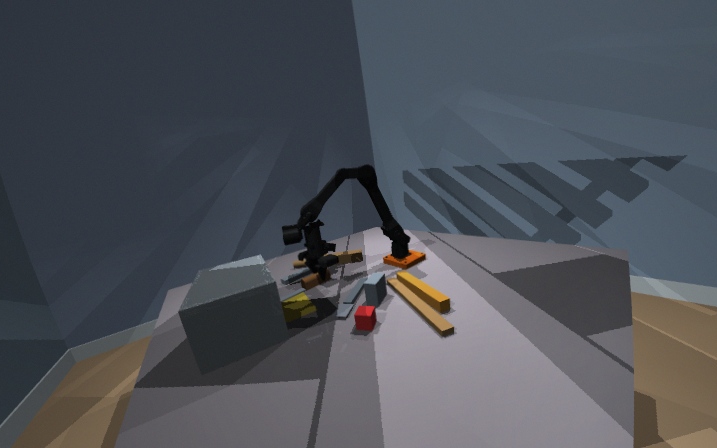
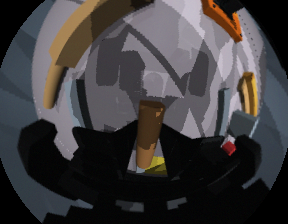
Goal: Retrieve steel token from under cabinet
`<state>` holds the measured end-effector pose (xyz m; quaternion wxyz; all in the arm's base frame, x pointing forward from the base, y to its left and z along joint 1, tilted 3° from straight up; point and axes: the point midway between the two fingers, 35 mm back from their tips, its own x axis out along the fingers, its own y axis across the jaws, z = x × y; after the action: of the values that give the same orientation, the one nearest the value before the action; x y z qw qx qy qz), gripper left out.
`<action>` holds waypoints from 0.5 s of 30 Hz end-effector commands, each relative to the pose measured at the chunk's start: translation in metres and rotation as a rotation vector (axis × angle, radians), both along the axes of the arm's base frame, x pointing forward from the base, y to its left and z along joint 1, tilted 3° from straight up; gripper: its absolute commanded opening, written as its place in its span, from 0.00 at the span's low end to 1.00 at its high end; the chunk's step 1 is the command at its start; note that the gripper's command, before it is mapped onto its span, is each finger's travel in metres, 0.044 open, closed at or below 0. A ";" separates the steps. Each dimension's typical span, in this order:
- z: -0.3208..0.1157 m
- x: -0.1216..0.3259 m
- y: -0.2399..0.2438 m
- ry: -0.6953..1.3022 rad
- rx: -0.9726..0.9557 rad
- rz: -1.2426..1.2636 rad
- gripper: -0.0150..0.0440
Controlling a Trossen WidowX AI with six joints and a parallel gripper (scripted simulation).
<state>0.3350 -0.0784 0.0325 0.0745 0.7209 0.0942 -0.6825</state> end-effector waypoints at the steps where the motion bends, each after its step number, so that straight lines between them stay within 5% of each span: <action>1: 0.001 0.006 0.001 -0.002 -0.001 -0.002 0.25; 15: 0.002 0.021 0.004 -0.003 -0.001 -0.002 0.25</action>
<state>0.3510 -0.0749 0.0338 0.0746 0.7212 0.0944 -0.6822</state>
